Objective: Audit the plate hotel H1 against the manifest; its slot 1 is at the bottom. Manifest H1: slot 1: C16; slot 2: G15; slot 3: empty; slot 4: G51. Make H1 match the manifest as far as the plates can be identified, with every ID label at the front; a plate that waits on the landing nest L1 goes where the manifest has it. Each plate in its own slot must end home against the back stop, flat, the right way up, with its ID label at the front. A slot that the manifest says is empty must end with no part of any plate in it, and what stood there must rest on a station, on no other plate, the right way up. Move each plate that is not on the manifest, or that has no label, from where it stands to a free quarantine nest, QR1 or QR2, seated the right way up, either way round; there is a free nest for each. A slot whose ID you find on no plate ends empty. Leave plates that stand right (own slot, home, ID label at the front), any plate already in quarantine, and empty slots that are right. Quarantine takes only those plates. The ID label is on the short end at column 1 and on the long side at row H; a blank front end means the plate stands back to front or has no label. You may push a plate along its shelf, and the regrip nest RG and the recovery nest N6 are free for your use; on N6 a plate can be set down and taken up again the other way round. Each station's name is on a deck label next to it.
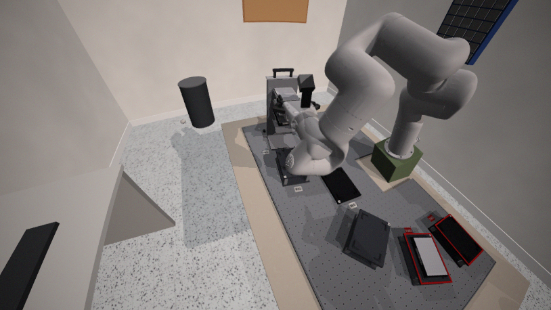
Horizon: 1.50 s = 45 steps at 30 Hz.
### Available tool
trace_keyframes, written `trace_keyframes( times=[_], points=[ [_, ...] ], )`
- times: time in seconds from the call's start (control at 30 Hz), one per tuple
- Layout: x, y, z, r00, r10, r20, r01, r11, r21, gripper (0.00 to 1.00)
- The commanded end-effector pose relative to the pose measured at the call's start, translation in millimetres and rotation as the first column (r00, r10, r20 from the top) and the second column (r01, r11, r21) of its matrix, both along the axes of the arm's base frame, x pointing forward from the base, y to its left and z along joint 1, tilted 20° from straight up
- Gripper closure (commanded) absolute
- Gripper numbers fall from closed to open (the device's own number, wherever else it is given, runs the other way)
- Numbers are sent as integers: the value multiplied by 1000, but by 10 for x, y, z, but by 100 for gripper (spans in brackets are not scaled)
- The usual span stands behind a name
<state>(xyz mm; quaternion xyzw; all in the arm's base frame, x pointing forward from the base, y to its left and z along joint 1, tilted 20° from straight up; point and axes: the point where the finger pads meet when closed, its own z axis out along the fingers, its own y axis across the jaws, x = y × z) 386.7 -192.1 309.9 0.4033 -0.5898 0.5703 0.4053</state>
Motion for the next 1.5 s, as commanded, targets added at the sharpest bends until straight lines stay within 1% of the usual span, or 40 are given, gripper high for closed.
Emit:
trace_keyframes(
  times=[0.0,1.4,1.47],
  points=[
    [0,-2,9,1000,-1,3,1,1000,0,0],
    [0,-2,9,1000,-1,3,1,1000,0,0],
    [0,51,11,1000,-1,3,1,1000,0,0]
  ],
)
